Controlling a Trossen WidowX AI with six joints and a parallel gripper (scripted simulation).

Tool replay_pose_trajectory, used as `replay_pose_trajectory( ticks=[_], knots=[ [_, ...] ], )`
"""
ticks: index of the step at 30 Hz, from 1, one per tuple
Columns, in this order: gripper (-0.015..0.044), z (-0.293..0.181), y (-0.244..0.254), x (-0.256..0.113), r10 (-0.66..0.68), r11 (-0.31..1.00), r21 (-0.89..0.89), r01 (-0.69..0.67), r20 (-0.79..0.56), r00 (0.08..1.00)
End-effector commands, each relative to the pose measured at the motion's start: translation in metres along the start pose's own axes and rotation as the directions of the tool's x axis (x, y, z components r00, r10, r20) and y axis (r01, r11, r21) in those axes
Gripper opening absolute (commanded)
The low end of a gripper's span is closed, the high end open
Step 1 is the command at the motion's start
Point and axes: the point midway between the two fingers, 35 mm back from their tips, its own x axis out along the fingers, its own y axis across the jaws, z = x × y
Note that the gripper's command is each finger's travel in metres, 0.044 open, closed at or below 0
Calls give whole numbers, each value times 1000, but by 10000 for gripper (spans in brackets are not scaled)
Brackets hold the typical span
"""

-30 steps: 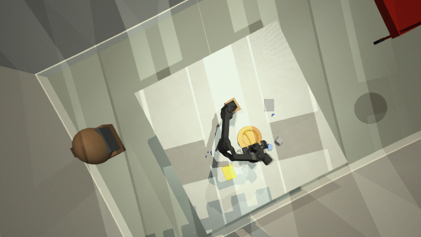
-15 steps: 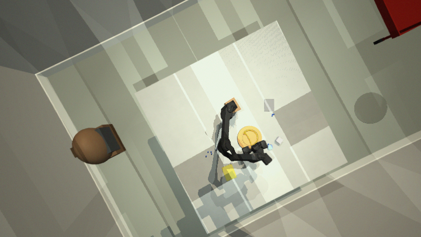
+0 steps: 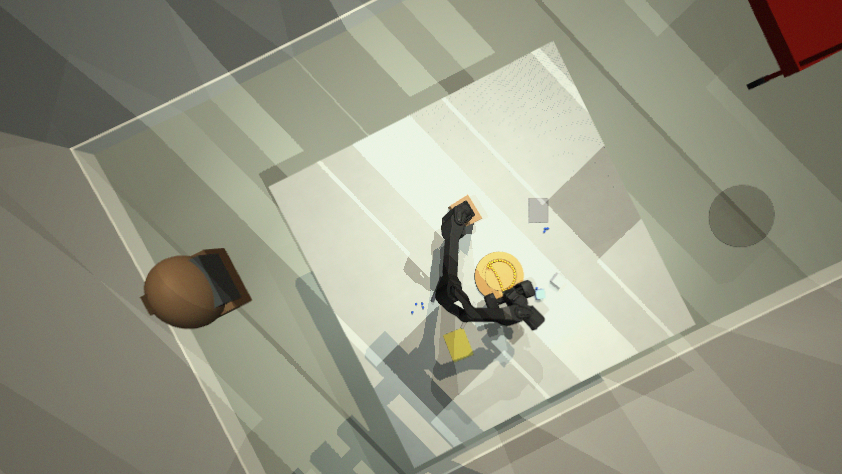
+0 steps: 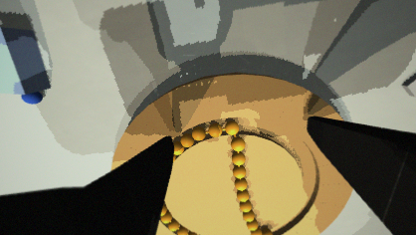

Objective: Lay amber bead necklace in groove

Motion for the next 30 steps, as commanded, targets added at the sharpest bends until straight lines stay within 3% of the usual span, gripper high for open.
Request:
replay_pose_trajectory(
  ticks=[1, 15, 22, 27, 30],
  knots=[
    [440, 0, 0, -1, -4, 1000, 1, 4, 3, 1000],
    [440, 0, 0, -1, -4, 1000, 1, 4, 3, 1000],
    [256, -10, 1, -32, -2, 996, -84, 2, 2, 1000],
    [125, -11, 1, -29, -2, 996, -86, 2, 2, 1000],
    [120, -11, 1, -19, -3, 996, -86, 3, 2, 1000]
  ],
)
